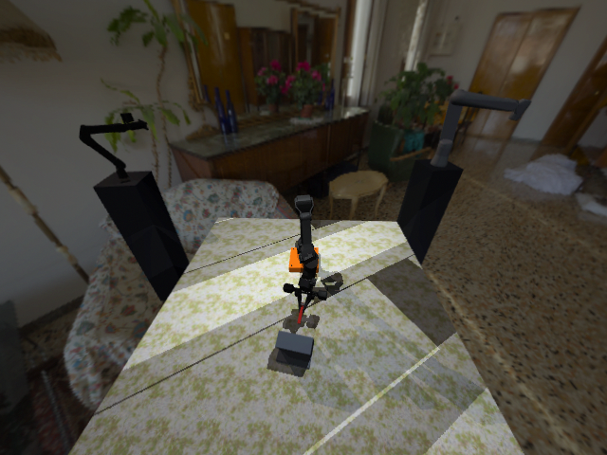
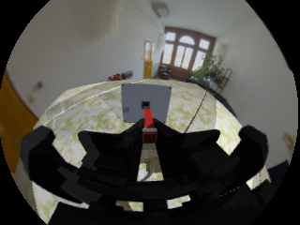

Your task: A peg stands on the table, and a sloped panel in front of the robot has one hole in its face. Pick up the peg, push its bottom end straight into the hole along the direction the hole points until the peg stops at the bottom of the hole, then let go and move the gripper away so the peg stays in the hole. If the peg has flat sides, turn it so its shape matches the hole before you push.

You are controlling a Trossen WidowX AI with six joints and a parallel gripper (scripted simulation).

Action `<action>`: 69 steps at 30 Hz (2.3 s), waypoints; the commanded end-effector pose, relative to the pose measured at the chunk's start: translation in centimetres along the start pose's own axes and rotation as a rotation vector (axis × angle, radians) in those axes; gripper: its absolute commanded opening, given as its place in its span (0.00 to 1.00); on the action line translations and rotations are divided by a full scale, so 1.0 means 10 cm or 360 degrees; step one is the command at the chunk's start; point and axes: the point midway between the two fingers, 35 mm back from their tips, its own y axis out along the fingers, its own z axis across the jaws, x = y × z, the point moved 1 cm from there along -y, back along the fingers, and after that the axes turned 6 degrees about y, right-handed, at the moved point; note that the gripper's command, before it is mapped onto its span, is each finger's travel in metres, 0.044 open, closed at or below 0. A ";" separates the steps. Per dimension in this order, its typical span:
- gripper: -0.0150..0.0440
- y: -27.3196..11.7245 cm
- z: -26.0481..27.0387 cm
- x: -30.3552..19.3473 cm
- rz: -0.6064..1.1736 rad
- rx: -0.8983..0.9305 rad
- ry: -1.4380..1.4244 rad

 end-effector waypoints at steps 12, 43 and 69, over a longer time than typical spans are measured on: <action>0.25 0.07 0.02 0.00 -0.0030 0.0016 0.0040; 0.25 0.37 0.03 -0.01 -0.0062 0.0027 0.0071; 0.25 0.36 0.03 -0.01 -0.0052 0.0021 0.0070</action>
